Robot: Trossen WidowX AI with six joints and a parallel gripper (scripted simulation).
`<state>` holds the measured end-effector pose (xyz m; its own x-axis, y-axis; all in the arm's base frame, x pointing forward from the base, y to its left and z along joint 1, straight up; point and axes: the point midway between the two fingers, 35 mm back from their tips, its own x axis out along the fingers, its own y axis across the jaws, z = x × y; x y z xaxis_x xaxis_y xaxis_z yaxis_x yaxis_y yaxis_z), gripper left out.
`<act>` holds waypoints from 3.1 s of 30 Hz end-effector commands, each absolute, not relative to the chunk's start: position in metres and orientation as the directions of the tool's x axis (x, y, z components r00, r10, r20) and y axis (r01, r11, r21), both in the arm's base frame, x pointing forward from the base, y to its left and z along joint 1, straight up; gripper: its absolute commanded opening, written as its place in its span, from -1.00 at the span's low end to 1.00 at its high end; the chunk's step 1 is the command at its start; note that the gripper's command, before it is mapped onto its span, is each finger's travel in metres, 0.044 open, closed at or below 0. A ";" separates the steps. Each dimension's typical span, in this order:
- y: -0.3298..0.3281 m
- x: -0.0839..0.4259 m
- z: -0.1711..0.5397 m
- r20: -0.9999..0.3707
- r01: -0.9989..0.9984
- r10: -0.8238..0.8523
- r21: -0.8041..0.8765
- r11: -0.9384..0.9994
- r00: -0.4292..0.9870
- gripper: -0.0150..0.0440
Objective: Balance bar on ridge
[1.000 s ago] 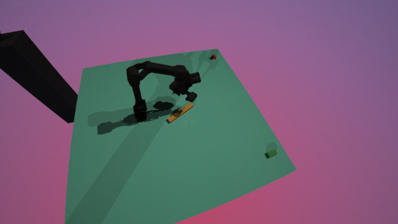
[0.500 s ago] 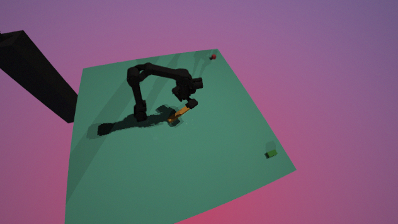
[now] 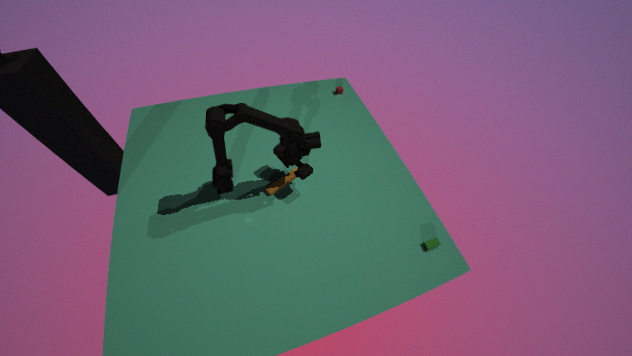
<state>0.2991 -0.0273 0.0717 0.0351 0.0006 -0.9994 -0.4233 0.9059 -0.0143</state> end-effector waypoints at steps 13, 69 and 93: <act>-0.028 0.298 0.048 -1.000 -0.418 -0.003 -0.014 0.908 0.027 0.58; -0.028 0.301 0.120 -1.000 -0.420 -0.001 -0.013 0.907 0.028 -0.49; 0.001 0.310 0.155 -1.000 -0.230 0.000 -0.006 0.973 0.029 -0.49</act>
